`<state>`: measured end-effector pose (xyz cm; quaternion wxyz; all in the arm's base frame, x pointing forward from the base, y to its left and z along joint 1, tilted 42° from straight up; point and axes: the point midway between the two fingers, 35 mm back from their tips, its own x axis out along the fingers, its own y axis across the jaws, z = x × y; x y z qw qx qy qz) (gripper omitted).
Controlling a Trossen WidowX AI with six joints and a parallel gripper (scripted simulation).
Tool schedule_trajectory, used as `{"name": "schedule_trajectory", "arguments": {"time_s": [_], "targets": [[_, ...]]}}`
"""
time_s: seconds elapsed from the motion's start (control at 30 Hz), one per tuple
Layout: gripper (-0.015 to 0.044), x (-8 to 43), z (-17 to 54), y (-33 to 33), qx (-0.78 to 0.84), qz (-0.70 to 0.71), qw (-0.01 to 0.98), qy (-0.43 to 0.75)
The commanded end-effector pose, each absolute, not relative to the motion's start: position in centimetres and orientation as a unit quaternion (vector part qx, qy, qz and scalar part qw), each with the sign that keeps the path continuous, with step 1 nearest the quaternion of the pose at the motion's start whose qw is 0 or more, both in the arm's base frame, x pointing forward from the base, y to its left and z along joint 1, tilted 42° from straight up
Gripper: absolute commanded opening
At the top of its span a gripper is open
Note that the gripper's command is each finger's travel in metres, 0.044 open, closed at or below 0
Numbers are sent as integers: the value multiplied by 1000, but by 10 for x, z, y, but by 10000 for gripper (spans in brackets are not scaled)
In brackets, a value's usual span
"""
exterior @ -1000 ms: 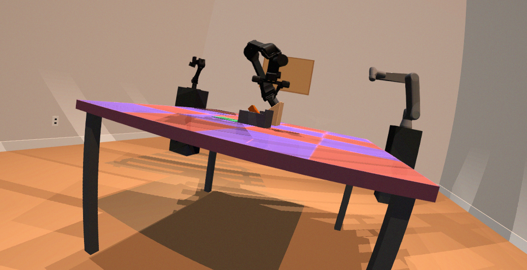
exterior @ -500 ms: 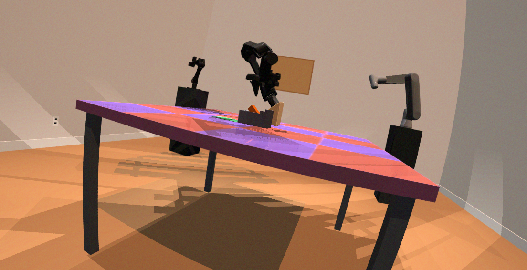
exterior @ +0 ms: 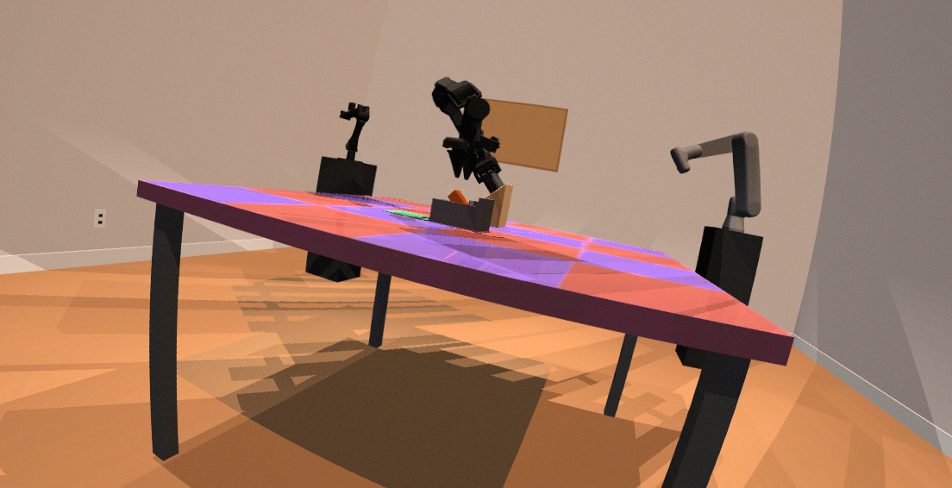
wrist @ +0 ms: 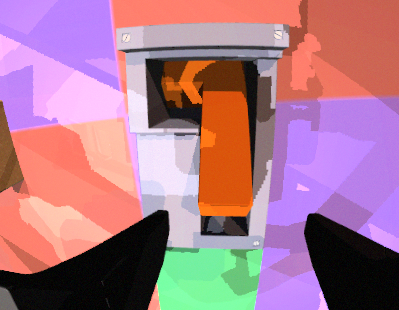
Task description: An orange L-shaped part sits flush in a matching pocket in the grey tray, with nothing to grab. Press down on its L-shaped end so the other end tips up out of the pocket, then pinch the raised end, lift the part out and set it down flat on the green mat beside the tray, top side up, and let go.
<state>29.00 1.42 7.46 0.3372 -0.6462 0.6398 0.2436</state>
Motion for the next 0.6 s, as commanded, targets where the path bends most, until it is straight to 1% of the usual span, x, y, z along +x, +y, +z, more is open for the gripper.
{"name": "schedule_trajectory", "arguments": {"time_s": [0.0, 0.57], "targets": [[280, 289, 64, 2, -647, 245, 331, 641], [280, 291, 47, -13, -647, 245, 332, 641]]}}
